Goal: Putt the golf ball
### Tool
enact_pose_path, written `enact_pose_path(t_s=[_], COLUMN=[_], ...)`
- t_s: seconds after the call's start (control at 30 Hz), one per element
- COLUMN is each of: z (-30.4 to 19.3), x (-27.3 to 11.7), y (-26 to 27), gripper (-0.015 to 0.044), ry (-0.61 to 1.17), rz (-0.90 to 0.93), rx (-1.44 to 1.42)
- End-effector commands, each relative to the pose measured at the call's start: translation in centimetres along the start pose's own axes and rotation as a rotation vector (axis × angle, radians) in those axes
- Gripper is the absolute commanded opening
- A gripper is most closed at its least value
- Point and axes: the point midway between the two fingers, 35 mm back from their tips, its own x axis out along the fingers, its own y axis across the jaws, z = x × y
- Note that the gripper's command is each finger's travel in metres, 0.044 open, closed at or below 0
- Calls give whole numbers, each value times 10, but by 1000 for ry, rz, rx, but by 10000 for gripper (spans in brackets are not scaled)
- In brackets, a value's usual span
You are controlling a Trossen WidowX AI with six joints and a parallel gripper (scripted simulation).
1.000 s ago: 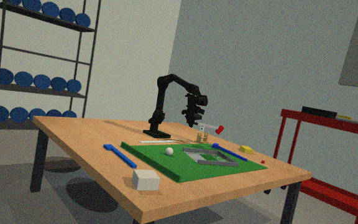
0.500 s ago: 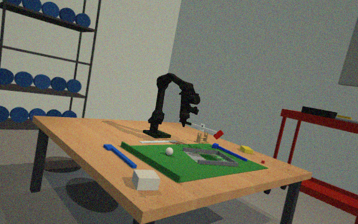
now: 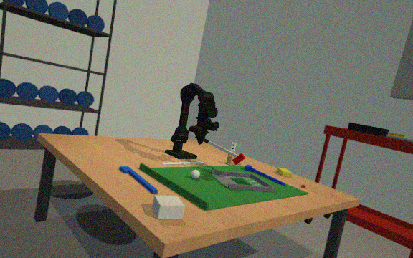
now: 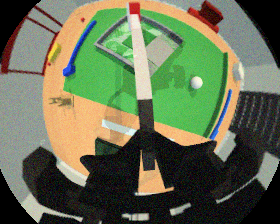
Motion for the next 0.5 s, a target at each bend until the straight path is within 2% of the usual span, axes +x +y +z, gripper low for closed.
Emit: enact_pose_path(t_s=[0.0,0.47], z=[-9,-64], x=[-5,-16], y=[-15,-61], gripper=[0,0], ry=[1,40], rz=[-18,-61], rx=[101,506])
